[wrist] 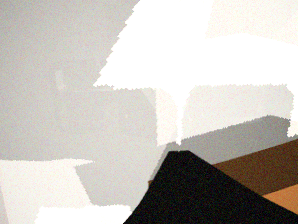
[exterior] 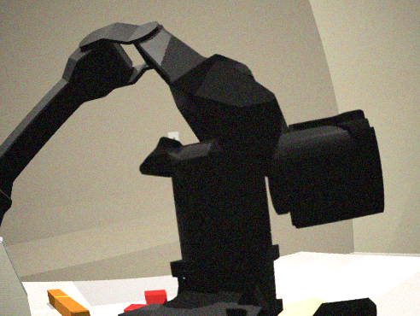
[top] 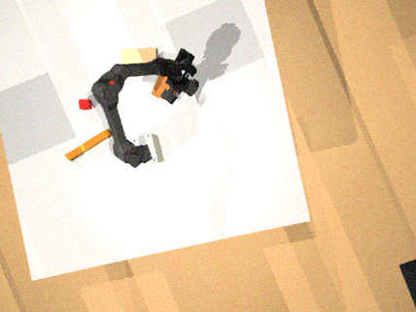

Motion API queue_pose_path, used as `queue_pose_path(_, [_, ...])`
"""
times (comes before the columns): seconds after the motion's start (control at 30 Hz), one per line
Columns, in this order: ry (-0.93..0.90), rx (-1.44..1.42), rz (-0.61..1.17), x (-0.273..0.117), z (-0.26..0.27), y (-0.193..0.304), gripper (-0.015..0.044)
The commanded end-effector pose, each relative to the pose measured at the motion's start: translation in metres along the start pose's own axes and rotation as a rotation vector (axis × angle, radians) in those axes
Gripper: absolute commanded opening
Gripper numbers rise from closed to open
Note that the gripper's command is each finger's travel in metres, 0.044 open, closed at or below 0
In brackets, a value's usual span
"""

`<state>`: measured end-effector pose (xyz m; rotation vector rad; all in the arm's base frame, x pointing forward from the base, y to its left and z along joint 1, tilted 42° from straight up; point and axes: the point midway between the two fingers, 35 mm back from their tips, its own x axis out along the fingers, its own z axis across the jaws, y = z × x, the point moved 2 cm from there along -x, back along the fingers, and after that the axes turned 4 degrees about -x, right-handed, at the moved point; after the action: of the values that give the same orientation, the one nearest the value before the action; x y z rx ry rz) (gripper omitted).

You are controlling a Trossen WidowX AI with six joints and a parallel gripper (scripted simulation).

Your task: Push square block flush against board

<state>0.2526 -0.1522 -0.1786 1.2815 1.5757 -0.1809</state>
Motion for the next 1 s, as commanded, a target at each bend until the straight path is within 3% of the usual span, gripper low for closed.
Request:
queue_pose_path(0.0, [0.009, -0.001, 0.004, 0.003, -0.002, 0.007, 0.0])
queue_pose_path(0.53, [0.01, -0.002, 0.005, 0.003, -0.002, 0.023, 0.0])
queue_pose_path(0.97, [0.01, -0.002, 0.004, 0.003, -0.001, 0.006, 0.0])
